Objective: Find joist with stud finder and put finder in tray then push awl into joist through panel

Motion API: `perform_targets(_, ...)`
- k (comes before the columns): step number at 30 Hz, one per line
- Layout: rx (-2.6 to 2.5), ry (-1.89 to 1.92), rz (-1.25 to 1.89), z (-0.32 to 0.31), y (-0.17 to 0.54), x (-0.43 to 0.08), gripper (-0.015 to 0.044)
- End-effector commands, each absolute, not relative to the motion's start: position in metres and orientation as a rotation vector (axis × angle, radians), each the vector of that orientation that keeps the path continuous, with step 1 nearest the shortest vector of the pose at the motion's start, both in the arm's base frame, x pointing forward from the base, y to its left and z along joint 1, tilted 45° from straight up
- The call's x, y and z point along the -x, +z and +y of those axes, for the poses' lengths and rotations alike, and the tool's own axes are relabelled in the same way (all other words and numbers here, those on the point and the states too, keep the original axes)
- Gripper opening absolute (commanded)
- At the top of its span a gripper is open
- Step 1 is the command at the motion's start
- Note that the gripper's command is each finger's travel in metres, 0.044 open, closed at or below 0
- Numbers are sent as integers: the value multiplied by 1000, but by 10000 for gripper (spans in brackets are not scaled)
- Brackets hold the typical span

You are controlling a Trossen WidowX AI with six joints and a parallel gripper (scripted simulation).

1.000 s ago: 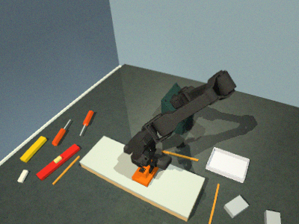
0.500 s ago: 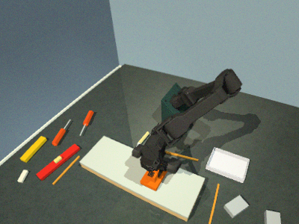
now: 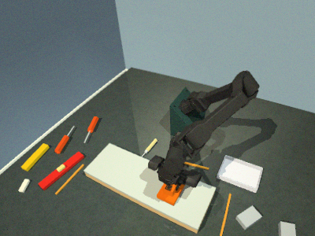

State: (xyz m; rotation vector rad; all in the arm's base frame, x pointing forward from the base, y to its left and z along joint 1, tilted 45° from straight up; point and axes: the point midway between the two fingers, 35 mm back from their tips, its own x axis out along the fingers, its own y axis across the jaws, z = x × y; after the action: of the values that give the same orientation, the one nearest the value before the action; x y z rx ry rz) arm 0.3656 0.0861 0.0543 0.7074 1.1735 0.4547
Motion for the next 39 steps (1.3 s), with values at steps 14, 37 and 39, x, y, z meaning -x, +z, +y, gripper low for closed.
perform_targets(14, -705, 462, 1171, 121, 89, -367, 0)
perform_targets(37, -707, 461, 1170, 143, 112, -369, 0)
perform_targets(39, -707, 461, 1170, 143, 112, -369, 0)
